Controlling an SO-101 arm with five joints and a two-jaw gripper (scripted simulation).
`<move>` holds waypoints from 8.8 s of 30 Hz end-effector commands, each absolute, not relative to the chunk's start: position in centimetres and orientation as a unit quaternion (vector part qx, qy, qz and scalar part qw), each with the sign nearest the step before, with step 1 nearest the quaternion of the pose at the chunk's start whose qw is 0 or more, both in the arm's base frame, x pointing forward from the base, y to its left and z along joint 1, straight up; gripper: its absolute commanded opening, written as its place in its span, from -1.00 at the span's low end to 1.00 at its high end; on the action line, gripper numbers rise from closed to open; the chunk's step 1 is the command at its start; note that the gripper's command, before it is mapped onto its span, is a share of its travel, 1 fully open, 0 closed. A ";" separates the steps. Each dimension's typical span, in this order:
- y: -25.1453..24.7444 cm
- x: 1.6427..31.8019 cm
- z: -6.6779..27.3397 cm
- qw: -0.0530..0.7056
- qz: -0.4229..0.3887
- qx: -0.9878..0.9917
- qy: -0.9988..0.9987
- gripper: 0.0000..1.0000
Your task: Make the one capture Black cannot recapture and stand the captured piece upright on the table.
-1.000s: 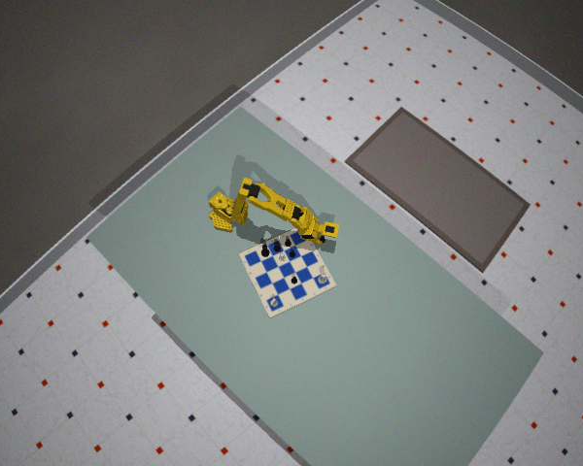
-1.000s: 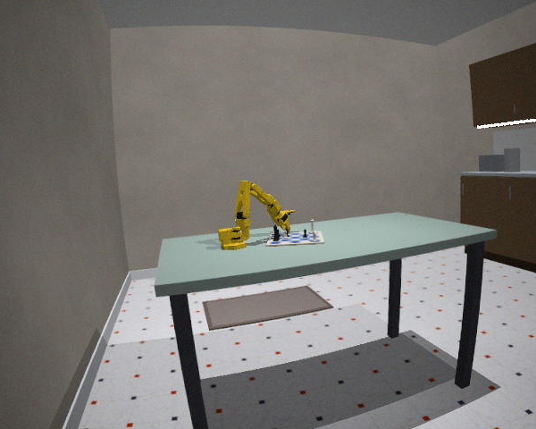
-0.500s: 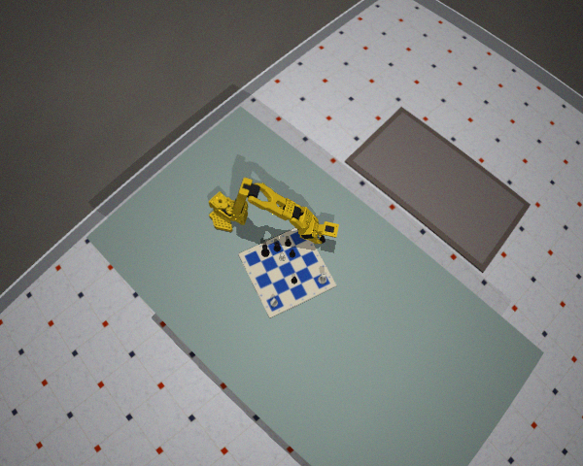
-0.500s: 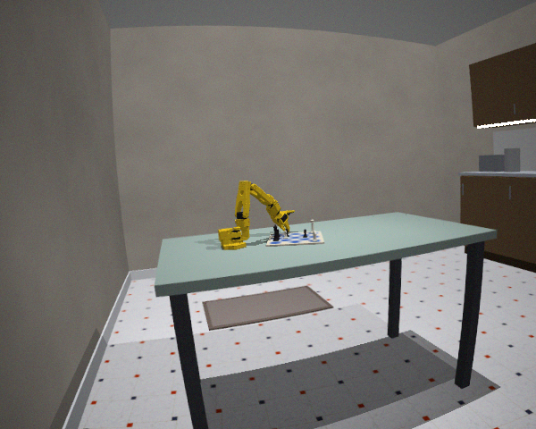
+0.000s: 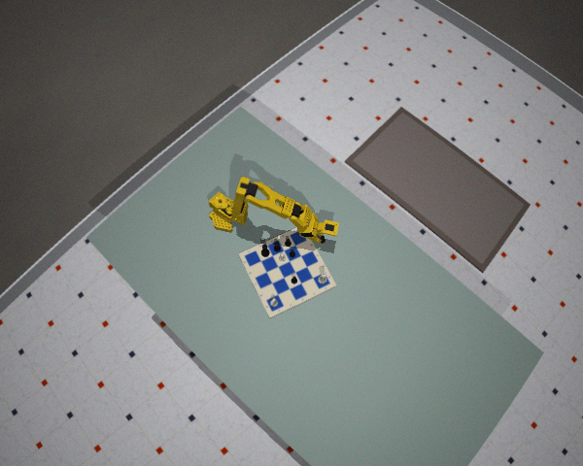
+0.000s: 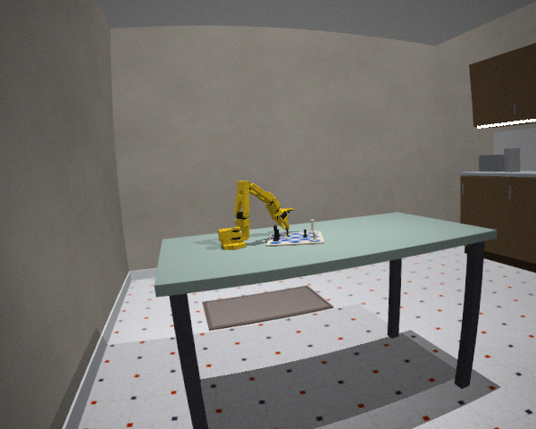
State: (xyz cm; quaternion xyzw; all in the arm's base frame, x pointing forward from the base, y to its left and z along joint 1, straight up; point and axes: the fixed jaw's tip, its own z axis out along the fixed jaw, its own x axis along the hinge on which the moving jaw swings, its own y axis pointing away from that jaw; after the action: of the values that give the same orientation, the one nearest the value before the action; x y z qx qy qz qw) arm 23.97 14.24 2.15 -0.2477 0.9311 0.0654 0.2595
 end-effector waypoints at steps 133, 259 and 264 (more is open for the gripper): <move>5.1 33.3 4.6 0.398 0.027 -0.058 0.915 -0.76; 4.8 33.4 4.5 0.398 0.024 -0.056 0.915 -0.86; 4.8 33.4 4.5 0.398 0.024 -0.056 0.915 -0.94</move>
State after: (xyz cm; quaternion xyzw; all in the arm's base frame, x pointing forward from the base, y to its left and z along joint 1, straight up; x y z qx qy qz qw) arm 33.27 5.08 4.31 -0.0623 0.9165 0.0238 0.3943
